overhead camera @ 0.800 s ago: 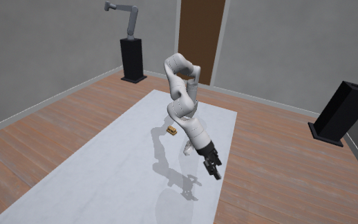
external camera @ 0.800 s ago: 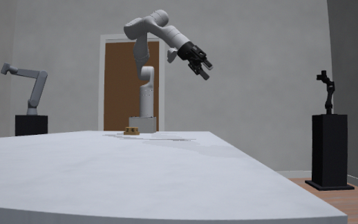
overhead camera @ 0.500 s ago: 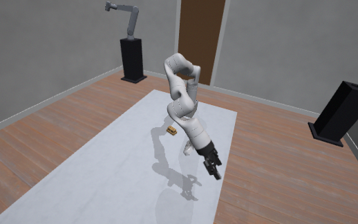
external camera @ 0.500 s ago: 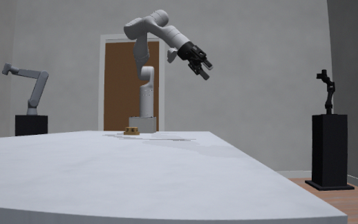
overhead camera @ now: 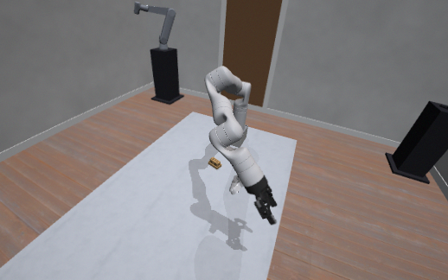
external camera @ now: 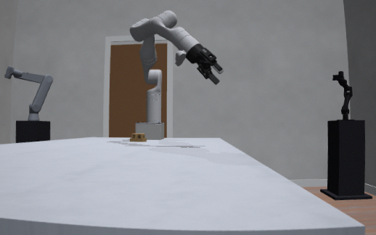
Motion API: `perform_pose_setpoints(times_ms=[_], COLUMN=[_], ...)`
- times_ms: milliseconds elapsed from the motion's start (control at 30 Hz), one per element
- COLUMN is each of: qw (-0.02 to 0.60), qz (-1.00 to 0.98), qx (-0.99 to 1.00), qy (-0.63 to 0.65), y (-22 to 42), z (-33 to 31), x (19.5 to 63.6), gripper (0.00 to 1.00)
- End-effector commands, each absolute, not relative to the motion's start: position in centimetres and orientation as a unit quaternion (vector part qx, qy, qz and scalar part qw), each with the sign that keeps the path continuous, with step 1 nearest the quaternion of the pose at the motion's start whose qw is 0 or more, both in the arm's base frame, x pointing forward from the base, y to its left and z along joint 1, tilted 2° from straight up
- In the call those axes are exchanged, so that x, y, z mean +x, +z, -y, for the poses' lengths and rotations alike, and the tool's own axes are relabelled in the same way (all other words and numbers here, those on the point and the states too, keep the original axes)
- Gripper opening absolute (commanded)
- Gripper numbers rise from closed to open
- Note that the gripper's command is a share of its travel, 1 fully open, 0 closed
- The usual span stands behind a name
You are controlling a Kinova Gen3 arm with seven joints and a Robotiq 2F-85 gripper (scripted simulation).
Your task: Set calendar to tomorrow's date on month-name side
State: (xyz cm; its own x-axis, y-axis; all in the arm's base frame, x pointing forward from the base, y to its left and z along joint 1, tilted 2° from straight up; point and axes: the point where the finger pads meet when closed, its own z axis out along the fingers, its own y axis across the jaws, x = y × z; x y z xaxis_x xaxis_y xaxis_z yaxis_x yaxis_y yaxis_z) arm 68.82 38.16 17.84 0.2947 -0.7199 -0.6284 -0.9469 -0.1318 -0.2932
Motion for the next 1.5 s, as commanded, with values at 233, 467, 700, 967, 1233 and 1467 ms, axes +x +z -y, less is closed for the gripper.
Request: perform_pose_setpoints(times_ms=[233, 467, 700, 967, 1233, 1467], qw=[0.316, 0.293, 0.242, 0.184, 0.103, 0.062], qz=[-0.549, -0.524, -0.466, -0.397, -0.294, -0.235], qx=[-0.761, -0.793, -0.849, -0.899, -0.95, -0.97], qy=[0.14, 0.107, 0.05, 0.007, -0.025, -0.028], y=[17.0, 15.8, 13.5, 11.5, 9.2, 8.3], z=[-35.2, -31.6, -24.4, -17.0, -7.5, -3.0], x=[67.6, 66.0, 62.0, 56.7, 47.7, 42.1], gripper=[1.0, 1.0, 1.0, 1.0, 1.0, 1.0])
